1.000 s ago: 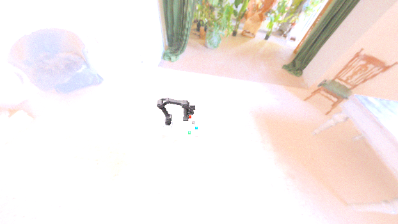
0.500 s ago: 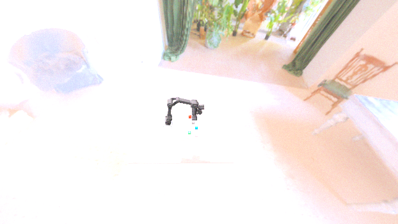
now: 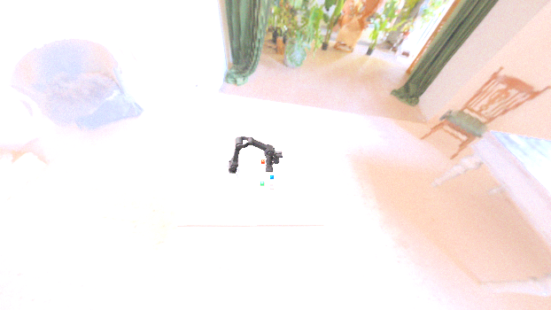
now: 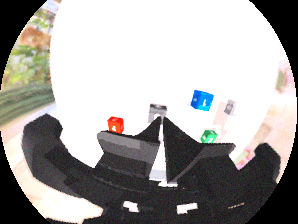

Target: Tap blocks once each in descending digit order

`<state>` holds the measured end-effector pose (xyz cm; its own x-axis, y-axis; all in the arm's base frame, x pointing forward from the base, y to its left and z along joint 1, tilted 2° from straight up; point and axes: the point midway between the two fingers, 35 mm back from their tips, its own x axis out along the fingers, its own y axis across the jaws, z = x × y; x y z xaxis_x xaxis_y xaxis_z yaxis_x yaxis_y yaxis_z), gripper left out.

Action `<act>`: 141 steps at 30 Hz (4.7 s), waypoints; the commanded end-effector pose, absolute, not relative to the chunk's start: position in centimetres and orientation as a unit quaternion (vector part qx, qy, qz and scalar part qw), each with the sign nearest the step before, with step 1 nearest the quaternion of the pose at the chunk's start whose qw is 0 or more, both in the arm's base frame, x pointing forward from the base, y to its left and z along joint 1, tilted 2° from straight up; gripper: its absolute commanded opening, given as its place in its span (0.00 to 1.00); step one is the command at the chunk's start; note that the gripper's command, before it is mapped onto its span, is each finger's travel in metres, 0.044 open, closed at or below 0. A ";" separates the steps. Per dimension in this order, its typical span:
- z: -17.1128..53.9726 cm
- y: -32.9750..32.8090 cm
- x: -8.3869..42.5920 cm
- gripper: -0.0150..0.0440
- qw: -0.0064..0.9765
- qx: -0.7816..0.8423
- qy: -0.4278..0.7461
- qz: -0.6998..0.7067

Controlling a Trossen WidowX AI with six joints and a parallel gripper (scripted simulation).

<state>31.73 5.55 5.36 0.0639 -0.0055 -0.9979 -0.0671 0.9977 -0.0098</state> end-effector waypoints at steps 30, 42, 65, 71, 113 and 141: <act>5.7 5.6 31.6 0.29 0.727 -0.027 0.686 0.023; 13.5 5.4 31.3 0.29 0.727 -0.027 0.686 0.023; 5.7 -0.8 35.4 0.29 0.728 -0.029 0.685 0.021; 4.7 -0.9 35.5 0.29 0.728 -0.029 0.685 0.021; 13.9 -2.9 35.4 0.29 0.728 -0.030 0.685 0.020; 5.5 -12.1 36.4 0.29 0.728 -0.033 0.685 0.017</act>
